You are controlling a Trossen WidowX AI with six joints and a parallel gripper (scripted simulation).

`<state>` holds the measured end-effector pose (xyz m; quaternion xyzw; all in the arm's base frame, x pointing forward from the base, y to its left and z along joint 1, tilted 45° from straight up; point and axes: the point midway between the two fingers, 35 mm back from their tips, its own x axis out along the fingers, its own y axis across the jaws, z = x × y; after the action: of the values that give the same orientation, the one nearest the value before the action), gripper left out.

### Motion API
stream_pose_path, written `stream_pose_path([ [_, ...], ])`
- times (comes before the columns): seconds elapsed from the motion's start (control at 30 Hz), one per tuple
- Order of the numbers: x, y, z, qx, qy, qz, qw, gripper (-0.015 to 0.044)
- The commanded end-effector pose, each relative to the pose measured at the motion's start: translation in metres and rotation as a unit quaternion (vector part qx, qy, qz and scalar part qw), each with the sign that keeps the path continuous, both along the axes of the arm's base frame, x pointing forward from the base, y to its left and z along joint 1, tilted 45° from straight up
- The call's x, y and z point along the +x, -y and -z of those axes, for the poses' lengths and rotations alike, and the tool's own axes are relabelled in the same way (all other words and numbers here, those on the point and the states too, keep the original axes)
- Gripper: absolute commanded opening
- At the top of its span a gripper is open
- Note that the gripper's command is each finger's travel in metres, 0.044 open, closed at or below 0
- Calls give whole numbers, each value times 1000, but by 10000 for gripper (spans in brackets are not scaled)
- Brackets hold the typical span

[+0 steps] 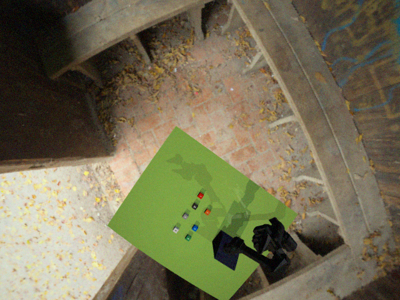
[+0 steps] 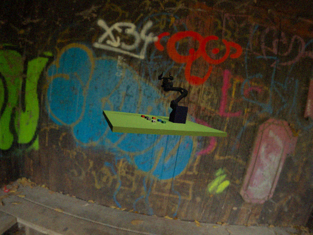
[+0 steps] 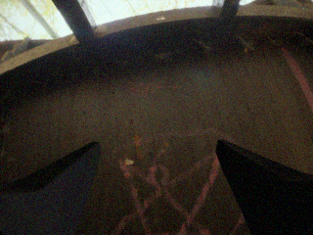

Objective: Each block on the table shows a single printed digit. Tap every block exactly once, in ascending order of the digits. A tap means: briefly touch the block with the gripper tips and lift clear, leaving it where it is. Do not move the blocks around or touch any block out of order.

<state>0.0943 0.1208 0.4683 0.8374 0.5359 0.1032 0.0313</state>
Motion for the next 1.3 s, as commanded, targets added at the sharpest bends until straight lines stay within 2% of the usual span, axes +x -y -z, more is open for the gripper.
stream_pose_path([
  [0.0,3,1,-2,14,-13,-3,1000,400],
  [0.07,26,13,-17,121,-120,-26,985,400],
  [0.17,89,43,-29,325,-329,-56,885,400],
  [0.27,130,60,-21,426,-432,-58,793,400],
  [0.47,212,90,28,598,-586,-27,546,400],
  [0.63,262,106,98,698,-642,36,317,400],
  [0.8,284,117,188,765,-624,135,89,400],
  [1.0,263,130,297,803,-503,292,-130,400],
  [1.13,221,143,352,807,-370,410,-210,400],
  [1.2,194,152,370,803,-291,470,-222,400],
  [1.27,165,163,378,795,-206,531,-209,400],
])
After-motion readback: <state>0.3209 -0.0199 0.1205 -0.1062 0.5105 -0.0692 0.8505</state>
